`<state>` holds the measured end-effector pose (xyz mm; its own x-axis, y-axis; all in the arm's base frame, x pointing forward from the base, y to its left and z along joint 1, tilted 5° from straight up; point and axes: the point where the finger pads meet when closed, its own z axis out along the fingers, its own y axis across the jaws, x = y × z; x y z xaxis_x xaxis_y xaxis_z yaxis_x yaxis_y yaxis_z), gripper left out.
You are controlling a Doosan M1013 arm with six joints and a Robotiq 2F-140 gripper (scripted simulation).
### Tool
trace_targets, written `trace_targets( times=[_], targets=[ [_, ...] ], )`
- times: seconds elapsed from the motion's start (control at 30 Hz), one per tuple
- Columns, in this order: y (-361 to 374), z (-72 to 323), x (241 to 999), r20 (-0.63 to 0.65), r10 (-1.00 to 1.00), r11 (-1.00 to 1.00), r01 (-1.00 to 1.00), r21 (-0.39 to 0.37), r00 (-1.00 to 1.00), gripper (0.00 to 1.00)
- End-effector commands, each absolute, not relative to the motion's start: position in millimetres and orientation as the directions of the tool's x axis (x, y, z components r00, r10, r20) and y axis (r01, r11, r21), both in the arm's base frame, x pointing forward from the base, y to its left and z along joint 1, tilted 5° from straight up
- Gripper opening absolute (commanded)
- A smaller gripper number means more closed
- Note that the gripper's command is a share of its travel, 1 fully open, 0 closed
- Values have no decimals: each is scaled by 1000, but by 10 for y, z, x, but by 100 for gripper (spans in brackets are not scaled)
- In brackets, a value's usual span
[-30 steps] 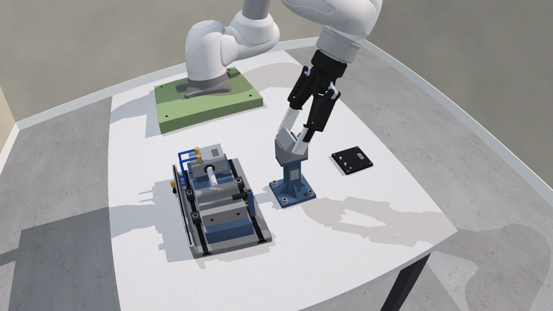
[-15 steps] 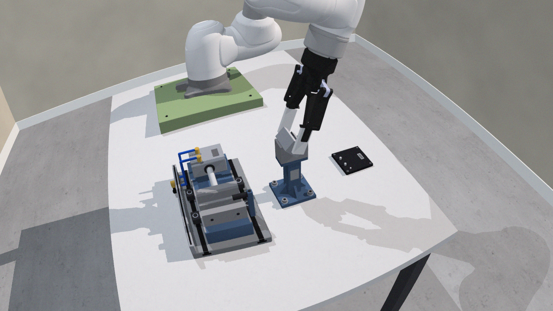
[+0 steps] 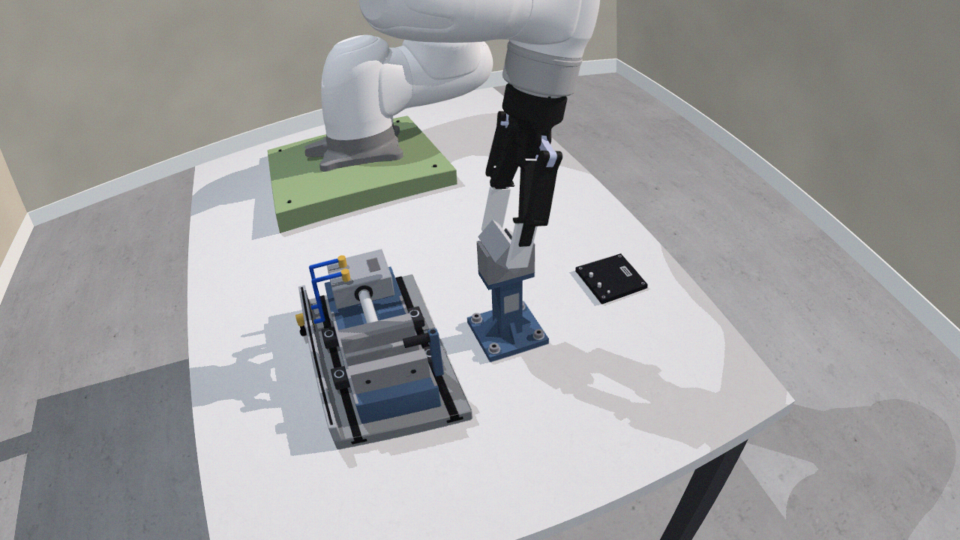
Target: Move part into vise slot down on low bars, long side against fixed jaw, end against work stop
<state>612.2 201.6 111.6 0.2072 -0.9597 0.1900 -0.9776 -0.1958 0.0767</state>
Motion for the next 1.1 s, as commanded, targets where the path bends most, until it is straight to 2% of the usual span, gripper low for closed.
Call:
trace_targets(
  times=[0.0, 1.07],
  targets=[
    [2006, 1118, 6123, 150, -967, -196, -977, 77, 206, 51],
    [1933, 1118, 6137, -140, -973, -196, -977, 77, 184, 51]
  ],
)
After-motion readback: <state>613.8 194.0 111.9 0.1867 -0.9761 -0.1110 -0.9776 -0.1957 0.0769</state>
